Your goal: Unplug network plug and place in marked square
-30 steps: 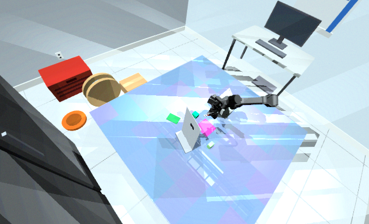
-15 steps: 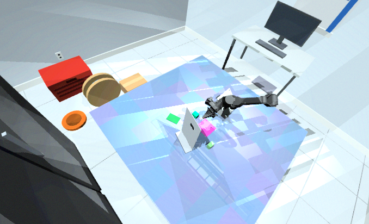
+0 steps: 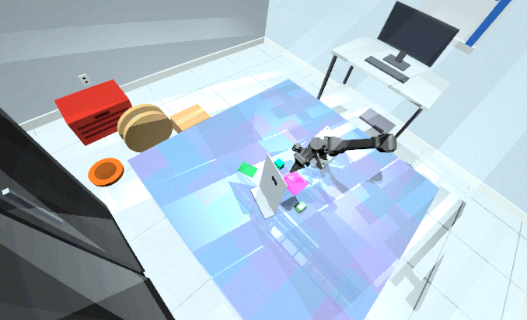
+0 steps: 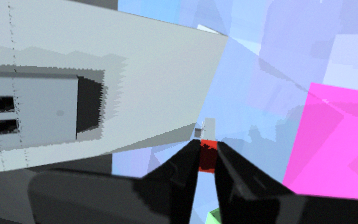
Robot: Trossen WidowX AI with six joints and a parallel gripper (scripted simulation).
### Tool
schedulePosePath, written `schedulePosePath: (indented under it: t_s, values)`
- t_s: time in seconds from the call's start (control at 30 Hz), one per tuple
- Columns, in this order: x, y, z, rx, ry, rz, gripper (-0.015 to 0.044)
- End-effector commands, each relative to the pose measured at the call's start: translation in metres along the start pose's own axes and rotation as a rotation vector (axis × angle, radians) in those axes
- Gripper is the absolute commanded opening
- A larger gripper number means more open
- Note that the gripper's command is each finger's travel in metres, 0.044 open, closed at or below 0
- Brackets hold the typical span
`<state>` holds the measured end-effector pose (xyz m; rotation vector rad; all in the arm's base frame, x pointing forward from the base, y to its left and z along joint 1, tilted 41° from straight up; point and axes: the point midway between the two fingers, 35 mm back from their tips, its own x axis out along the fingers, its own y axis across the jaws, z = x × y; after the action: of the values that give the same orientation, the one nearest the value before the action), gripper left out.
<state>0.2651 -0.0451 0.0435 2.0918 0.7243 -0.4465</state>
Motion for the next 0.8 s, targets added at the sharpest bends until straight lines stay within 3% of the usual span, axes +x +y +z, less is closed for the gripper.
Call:
schedulePosePath:
  t_s: [0.0, 0.4, 0.77]
  values:
    - [0.001, -0.011, -0.004, -0.015, 0.030, -0.061, 0.0000]
    - [-0.004, -0.053, -0.020, -0.022, 0.139, -0.256, 0.0000]
    - [0.000, -0.060, -0.020, -0.022, 0.145, -0.268, 0.0000]
